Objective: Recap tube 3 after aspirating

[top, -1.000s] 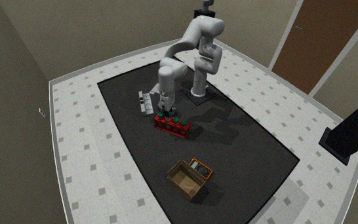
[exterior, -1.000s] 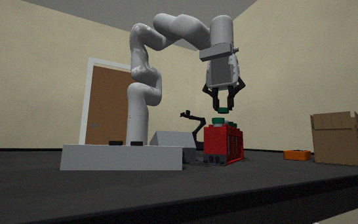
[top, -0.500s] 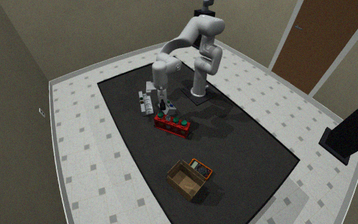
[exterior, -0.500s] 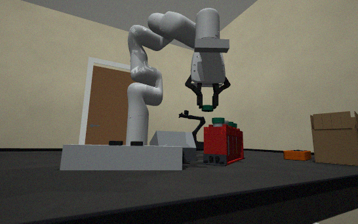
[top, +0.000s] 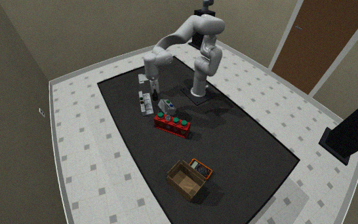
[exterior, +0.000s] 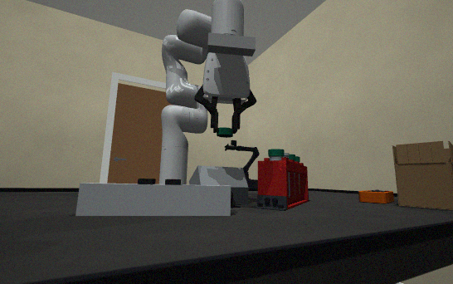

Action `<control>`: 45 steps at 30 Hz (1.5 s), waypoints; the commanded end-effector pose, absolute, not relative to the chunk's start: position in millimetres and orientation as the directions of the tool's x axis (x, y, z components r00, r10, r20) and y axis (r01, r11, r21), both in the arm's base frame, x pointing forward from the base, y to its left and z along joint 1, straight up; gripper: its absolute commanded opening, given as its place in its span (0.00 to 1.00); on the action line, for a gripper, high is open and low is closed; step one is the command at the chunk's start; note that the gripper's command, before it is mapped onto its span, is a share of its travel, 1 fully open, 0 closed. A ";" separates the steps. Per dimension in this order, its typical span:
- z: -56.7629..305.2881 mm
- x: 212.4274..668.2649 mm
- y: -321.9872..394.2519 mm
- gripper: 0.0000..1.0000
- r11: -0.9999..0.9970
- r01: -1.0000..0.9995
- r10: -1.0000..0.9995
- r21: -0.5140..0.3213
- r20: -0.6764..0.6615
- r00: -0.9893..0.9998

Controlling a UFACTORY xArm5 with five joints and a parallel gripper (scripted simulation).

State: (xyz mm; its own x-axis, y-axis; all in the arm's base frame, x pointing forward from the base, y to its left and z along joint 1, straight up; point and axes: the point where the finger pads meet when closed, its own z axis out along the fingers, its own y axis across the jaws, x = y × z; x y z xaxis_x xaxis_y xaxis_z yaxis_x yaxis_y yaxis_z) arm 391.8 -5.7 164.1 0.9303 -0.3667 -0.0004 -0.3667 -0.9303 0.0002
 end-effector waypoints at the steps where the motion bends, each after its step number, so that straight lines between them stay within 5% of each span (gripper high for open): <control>1: 165.7 392.9 -40.8 0.00 -0.932 -0.363 -0.363 -0.001 0.004 0.932; 18: 165.8 389.8 -152.8 0.00 -0.932 -0.363 -0.363 0.000 0.005 0.932; 27: 165.8 389.8 -152.7 0.00 -0.932 -0.363 -0.363 0.000 0.005 0.932; 45: 85.6 390.0 -152.8 0.00 -0.932 -0.363 -0.363 0.000 0.004 0.932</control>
State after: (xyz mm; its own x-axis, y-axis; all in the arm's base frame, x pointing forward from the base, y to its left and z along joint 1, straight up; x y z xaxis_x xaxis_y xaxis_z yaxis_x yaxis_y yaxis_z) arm 388.4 -152.2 101.9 0.9317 -0.3632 0.0016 -0.3632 -0.9317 0.0000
